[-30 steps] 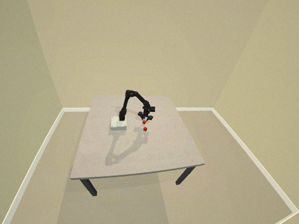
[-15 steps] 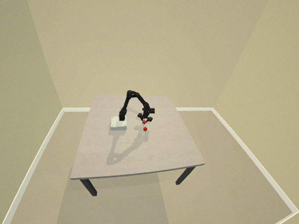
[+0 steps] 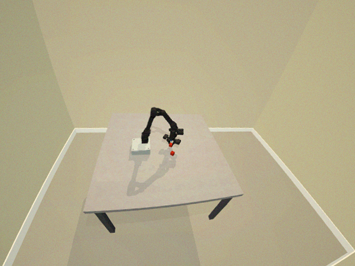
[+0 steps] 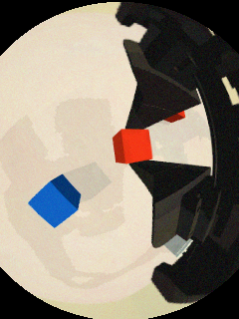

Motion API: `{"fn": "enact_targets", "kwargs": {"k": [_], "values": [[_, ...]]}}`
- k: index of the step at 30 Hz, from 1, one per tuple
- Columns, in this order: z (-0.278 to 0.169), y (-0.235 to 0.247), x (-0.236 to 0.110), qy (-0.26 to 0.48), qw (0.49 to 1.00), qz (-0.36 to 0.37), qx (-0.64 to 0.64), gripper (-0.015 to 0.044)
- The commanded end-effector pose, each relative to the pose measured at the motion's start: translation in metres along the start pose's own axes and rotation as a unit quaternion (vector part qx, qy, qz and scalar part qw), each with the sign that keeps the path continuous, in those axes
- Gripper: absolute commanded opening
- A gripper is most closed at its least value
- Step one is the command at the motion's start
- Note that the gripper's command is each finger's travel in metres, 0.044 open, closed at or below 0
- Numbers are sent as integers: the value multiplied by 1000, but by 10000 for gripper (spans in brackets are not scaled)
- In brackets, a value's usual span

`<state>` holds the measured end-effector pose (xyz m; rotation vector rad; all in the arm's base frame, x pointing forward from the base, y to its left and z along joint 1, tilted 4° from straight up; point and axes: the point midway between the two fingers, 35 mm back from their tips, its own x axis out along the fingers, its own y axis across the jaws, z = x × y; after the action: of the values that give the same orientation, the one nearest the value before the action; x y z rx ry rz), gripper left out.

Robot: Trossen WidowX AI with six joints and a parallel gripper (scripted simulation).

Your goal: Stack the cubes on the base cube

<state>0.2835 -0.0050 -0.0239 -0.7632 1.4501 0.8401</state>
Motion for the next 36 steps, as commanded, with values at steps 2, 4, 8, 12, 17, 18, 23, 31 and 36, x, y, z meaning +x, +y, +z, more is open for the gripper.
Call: {"fn": "enact_targets", "kwargs": {"k": [2,4,8,12,17,18,23,31,36], "values": [[2,-5,-16,-2,1000,-7,0,105],[3,-6,-22,-2,1000,-8,0,105],[3,-7,-35,-2,1000,-8,0,105],[4,-7,-47,-2,1000,-8,0,105],[3,-7,-63,-2,1000,-8,0,105],[3,-7,-66,-2,1000,-8,0,105],[3,-6,-83,-2,1000,-8,0,105],[1,-2,-106,-2,1000,-8,0,105],[5,-1,-105,-2,1000,-8,6,105]]}}
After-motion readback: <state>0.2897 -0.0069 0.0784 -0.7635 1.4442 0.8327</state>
